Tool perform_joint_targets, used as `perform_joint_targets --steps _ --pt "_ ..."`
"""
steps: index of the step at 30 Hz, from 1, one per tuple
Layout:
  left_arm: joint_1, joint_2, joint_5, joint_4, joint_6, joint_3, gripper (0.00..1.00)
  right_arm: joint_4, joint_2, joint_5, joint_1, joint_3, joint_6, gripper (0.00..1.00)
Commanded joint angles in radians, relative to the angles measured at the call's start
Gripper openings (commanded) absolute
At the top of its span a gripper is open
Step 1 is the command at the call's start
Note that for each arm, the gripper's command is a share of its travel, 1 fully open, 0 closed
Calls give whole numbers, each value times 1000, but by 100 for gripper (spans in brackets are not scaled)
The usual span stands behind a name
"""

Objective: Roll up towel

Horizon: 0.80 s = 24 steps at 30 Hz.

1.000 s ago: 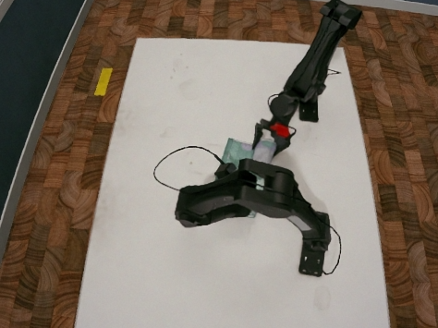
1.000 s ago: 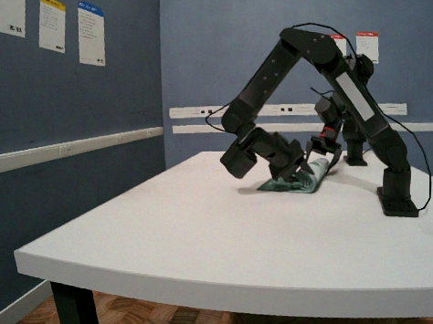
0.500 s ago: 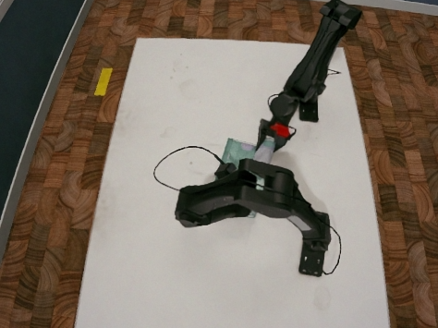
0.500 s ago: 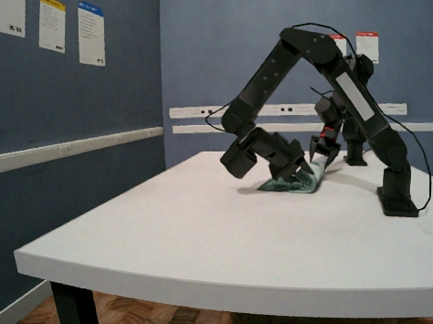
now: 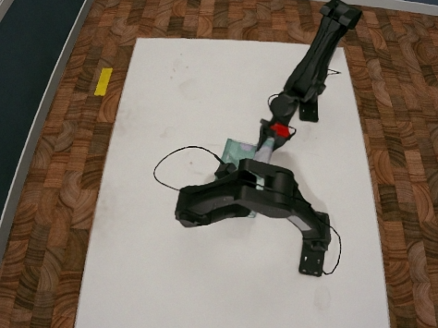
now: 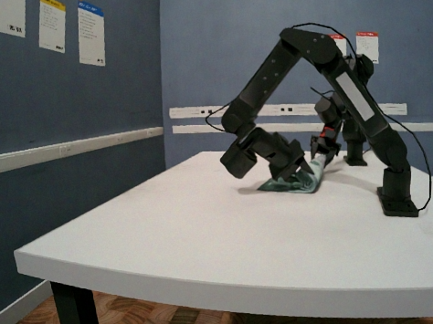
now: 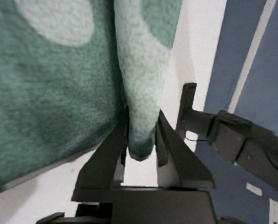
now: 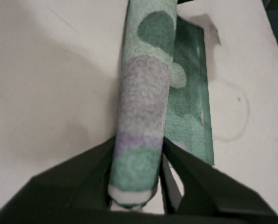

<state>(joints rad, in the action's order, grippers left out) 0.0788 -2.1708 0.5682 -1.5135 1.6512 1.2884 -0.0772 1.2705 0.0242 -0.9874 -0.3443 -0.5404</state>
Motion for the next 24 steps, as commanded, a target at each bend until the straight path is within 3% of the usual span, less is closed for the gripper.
perform_joint_targets --steps 1,6,13,15,23,24 --pt "-8 -14 -16 24 -2 17 30 -23 13 -6 -8 -34 7 36" --pt "-8 -14 -16 24 -2 17 30 -23 13 -6 -8 -34 7 34" --pt "-8 -2 -16 7 -2 22 56 -24 13 -6 -8 -34 7 34" --pt "-8 -2 -16 7 -2 22 56 -24 13 -6 -8 -34 7 34" --pt "-8 13 -16 -16 -2 30 85 -24 13 -6 -8 -34 7 34" --pt "-7 12 -17 -19 -1 32 85 -23 13 -5 -8 -35 7 34"
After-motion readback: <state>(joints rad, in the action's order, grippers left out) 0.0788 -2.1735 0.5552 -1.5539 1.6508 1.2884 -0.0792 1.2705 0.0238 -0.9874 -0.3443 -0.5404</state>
